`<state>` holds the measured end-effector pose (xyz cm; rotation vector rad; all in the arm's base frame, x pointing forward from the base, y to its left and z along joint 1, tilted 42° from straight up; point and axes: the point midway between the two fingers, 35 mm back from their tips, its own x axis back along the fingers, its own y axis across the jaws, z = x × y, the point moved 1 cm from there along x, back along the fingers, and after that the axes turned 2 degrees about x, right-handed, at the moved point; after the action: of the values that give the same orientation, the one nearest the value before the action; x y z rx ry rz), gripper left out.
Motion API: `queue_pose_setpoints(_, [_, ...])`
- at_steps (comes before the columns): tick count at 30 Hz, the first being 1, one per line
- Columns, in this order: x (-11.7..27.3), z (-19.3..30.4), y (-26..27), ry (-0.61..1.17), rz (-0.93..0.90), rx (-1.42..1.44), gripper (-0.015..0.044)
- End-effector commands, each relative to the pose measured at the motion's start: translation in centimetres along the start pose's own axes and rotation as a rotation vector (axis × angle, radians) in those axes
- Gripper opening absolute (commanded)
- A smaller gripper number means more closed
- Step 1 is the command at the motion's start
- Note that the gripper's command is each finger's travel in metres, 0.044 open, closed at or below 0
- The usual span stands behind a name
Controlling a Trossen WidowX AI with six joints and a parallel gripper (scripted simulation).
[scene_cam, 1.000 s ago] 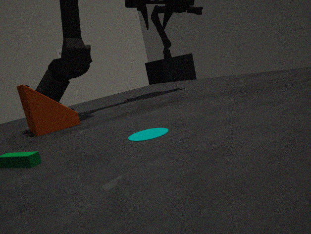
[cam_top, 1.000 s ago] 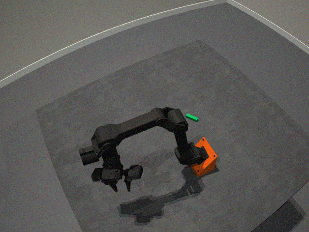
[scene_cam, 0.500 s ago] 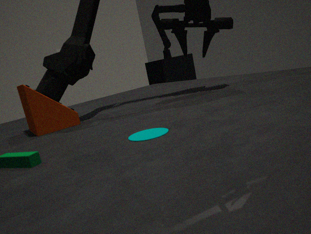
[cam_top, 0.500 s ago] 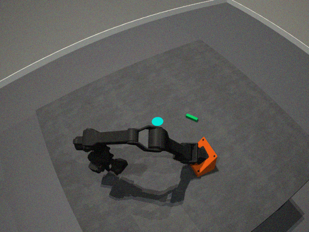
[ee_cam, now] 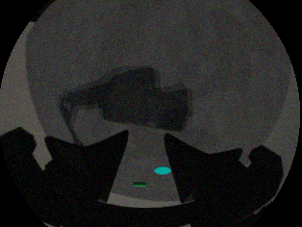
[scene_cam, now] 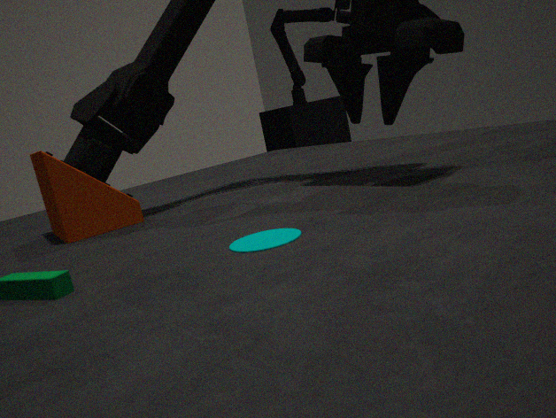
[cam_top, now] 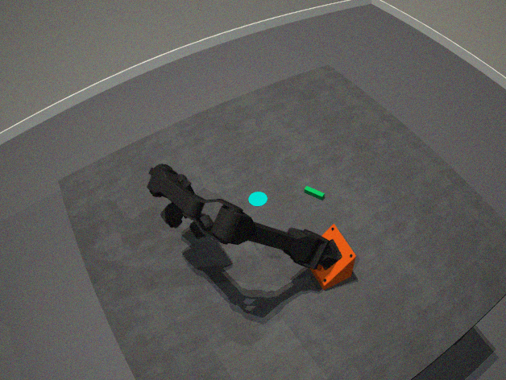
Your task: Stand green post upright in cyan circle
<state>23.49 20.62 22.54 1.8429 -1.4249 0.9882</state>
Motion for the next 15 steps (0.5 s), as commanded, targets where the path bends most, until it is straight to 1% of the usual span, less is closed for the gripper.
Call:
queue_pose_setpoints(1, [-0.1,5.0,-2.7,0.015,0.007,-0.148,0.0233])
queue_pose_setpoints(8, [0.2,14.7,-5.2,0.007,0.014,-0.416,0.0233])
queue_pose_setpoints(15, [0.6,24.5,-4.7,-0.042,0.020,-0.679,0.0233])
